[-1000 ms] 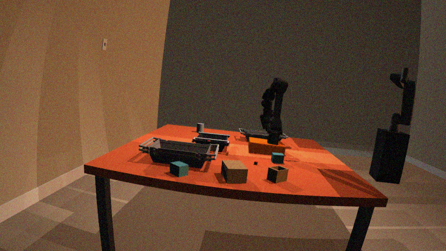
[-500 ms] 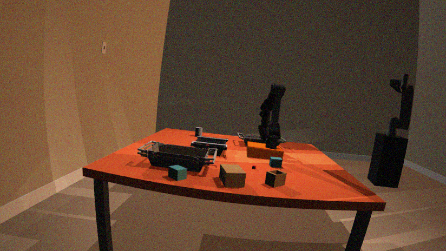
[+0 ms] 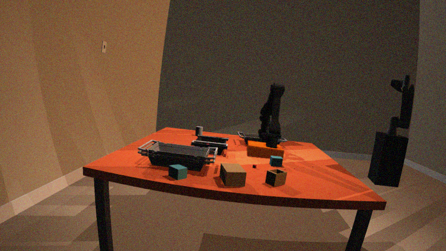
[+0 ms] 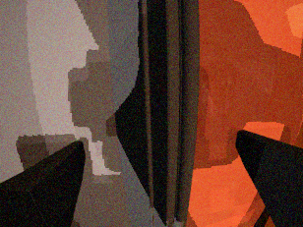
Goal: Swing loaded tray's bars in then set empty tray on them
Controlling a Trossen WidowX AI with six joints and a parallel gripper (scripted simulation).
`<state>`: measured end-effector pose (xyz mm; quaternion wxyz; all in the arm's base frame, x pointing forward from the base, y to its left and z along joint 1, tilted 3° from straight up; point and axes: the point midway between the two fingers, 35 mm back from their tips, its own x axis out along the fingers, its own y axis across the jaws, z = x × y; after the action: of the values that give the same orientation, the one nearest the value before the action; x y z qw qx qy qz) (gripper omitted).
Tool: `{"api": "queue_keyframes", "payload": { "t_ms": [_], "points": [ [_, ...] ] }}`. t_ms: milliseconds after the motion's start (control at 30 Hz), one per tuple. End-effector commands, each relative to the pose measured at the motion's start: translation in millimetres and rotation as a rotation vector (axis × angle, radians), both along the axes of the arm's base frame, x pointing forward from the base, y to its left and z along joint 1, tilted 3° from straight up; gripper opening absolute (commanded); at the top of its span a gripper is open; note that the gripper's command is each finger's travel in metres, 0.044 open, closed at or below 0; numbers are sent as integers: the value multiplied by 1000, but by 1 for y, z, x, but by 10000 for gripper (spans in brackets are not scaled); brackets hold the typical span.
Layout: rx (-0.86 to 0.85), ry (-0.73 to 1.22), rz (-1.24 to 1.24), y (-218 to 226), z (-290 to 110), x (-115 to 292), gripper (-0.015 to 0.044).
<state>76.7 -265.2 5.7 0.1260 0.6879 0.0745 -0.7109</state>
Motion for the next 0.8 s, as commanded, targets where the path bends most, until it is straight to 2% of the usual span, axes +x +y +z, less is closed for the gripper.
{"api": "queue_keyframes", "payload": {
  "t_ms": [0, 333, 767],
  "points": [
    [-1, 0, 5, 0, -1, 0, 381],
    [-1, 0, 5, 0, -1, 0, 235],
    [-1, 0, 5, 0, -1, 0, 148]
  ]
}}
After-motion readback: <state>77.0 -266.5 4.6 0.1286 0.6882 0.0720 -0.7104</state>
